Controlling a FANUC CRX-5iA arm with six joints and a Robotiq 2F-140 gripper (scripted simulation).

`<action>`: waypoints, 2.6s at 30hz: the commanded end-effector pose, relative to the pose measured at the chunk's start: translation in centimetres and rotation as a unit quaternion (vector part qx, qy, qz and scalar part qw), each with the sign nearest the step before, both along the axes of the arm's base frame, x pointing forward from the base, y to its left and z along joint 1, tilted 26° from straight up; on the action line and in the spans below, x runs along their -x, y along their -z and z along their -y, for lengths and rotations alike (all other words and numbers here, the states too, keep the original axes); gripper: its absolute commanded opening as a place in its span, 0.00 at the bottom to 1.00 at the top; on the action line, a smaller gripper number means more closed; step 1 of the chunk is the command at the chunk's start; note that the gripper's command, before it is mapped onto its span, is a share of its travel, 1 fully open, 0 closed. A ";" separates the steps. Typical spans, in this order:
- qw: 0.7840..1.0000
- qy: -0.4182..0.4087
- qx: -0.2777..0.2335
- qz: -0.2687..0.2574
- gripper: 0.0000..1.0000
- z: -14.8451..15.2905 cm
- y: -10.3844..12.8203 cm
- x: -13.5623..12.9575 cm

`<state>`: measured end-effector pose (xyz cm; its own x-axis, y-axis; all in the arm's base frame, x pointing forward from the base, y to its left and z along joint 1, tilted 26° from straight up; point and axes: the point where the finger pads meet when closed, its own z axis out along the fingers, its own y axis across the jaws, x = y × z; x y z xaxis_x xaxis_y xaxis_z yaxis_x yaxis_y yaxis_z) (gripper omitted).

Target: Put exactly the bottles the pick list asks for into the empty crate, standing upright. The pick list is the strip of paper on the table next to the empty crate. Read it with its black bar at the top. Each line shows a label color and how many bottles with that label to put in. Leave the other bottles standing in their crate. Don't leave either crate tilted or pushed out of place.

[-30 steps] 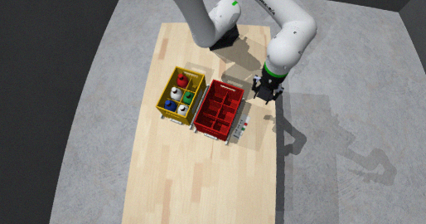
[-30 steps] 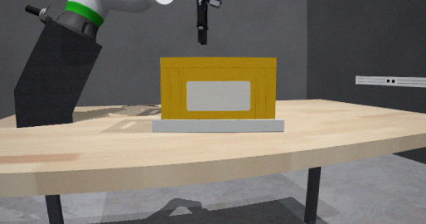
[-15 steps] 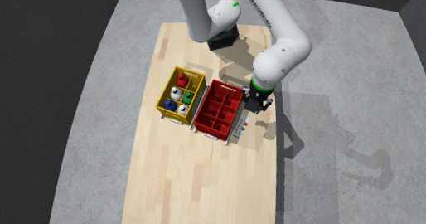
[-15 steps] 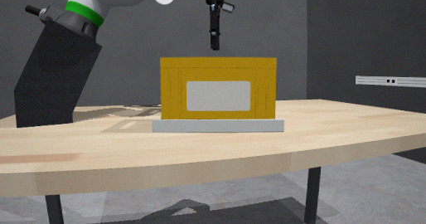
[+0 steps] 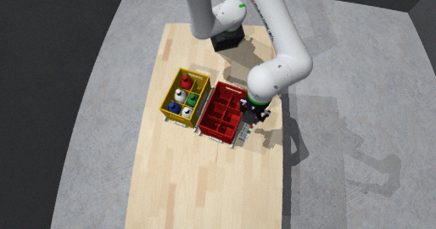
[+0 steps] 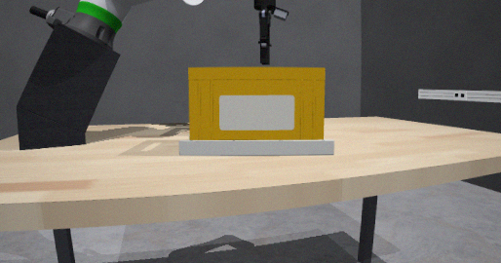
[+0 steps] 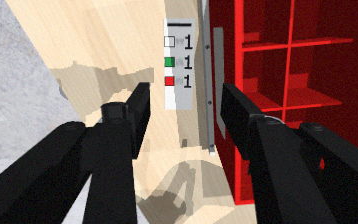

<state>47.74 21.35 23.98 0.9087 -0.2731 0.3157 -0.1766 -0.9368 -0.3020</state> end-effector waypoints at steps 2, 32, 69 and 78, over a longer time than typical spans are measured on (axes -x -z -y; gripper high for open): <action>1.000 0.000 0.000 0.001 0.44 0.0 -0.1 -0.1; 1.000 0.000 0.000 0.001 0.44 0.0 -0.1 -0.1; 0.998 -0.063 0.026 0.016 0.44 8.8 0.3 2.1; 0.998 -0.063 0.026 0.016 0.44 12.2 0.4 2.9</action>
